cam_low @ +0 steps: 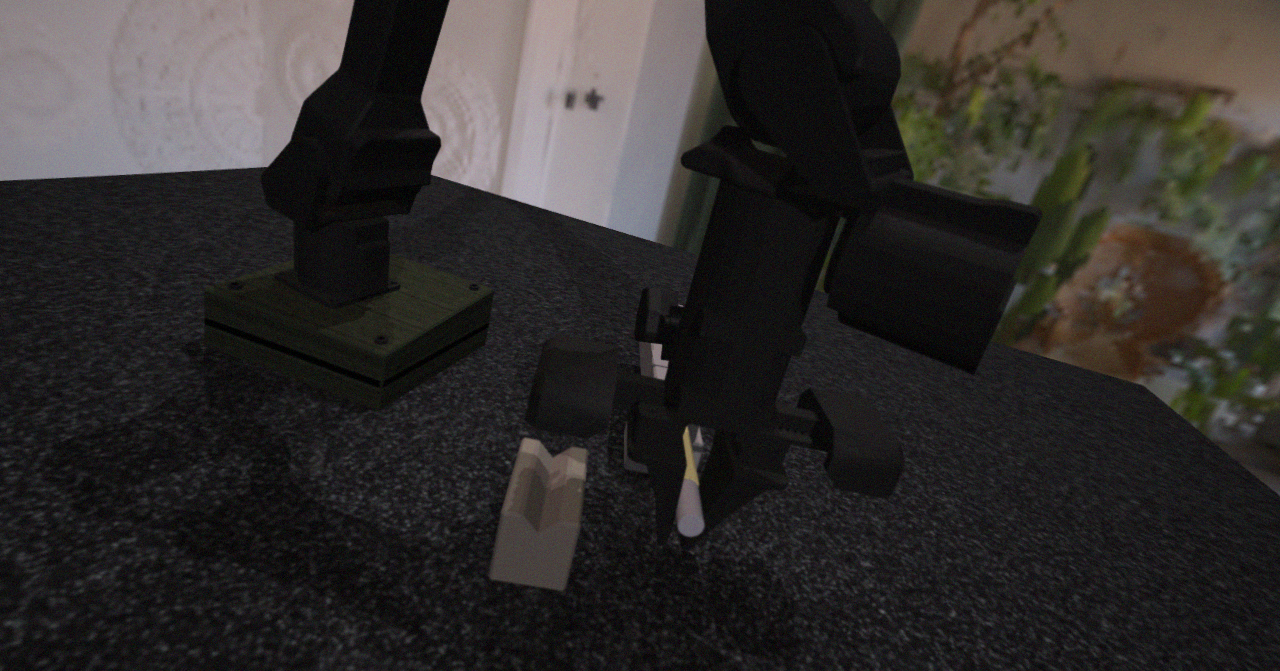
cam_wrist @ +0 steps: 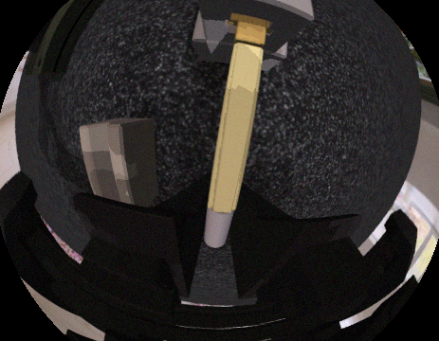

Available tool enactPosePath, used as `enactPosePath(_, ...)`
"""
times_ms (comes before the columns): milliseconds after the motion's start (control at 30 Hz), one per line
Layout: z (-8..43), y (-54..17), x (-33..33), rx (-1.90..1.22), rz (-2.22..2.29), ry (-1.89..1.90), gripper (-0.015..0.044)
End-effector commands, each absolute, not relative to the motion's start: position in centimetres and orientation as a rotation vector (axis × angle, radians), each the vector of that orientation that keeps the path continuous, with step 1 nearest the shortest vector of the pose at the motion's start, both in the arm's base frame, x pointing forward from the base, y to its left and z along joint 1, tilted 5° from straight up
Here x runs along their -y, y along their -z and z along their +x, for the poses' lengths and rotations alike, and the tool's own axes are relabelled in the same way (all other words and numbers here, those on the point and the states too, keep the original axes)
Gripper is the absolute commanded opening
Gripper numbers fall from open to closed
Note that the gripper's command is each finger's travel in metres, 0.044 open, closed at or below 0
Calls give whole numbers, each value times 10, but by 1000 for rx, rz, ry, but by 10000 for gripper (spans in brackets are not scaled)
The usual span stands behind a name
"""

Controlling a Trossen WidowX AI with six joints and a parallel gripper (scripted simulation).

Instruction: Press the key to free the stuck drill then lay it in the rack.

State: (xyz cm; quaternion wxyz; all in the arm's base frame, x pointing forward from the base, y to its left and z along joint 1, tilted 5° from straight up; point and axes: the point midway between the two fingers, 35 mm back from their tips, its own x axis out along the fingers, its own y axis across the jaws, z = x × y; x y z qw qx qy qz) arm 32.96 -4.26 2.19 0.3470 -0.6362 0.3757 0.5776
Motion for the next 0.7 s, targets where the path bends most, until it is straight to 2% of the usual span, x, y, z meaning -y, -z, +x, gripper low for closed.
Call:
enactPosePath(0,335,-25,48,-970,-1659,-1494,0)
enactPosePath(667,348,-28,73,-971,-1660,-1493,0)
